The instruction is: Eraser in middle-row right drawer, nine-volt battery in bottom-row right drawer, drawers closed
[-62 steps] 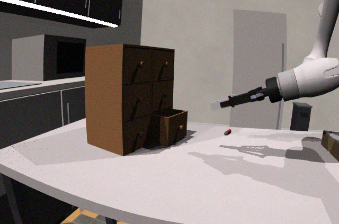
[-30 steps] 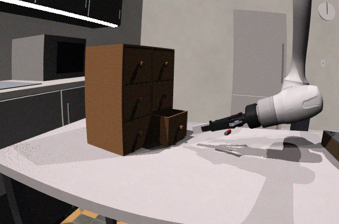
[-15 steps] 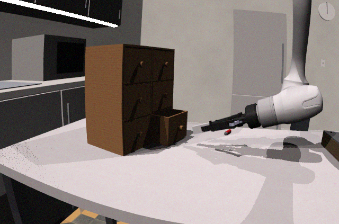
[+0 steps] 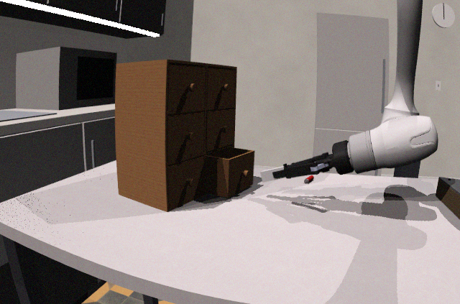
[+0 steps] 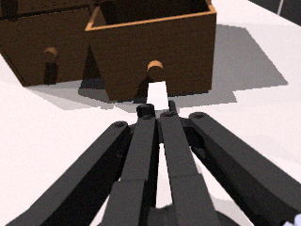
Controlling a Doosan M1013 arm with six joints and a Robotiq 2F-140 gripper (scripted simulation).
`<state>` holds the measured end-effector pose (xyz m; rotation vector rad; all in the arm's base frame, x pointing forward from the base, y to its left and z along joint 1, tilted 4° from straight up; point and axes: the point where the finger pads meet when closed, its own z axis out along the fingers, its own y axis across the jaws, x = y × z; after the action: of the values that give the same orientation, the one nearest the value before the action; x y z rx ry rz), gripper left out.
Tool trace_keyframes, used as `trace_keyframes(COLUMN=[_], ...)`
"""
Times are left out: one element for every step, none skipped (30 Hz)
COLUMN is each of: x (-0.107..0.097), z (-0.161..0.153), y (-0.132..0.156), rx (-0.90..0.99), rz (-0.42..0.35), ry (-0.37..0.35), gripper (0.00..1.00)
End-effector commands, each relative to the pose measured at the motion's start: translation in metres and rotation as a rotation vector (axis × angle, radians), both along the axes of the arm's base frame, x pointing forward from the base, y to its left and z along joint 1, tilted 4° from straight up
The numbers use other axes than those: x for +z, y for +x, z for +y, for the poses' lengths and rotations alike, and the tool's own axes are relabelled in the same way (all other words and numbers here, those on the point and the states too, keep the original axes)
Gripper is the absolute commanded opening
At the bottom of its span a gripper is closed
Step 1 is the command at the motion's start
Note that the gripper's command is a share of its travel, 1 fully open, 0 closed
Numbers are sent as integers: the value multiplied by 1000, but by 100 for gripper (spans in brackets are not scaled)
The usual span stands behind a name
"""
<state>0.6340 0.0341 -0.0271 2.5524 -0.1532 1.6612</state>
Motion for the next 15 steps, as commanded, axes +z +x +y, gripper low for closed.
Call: trace_keyframes(x=[0,0,0,0,0,0,0,0,0,0,0,0,0,0,-1], z=[0,0,0,0,0,0,0,0,-1,-1,-1,-1,-1,-1,-1], y=[1,1,2,2,2,2,3,3,4,5,6,6,7,8,9], rx=[0,0,0,0,0,0,0,0,0,0,0,0,0,0,0], rz=[0,0,0,0,0,0,0,0,0,0,0,0,0,0,0], ry=[0,0,0,0,0,0,0,0,0,0,0,0,0,0,0], gripper=[0,0,0,0,0,0,0,0,0,0,0,0,0,0,0])
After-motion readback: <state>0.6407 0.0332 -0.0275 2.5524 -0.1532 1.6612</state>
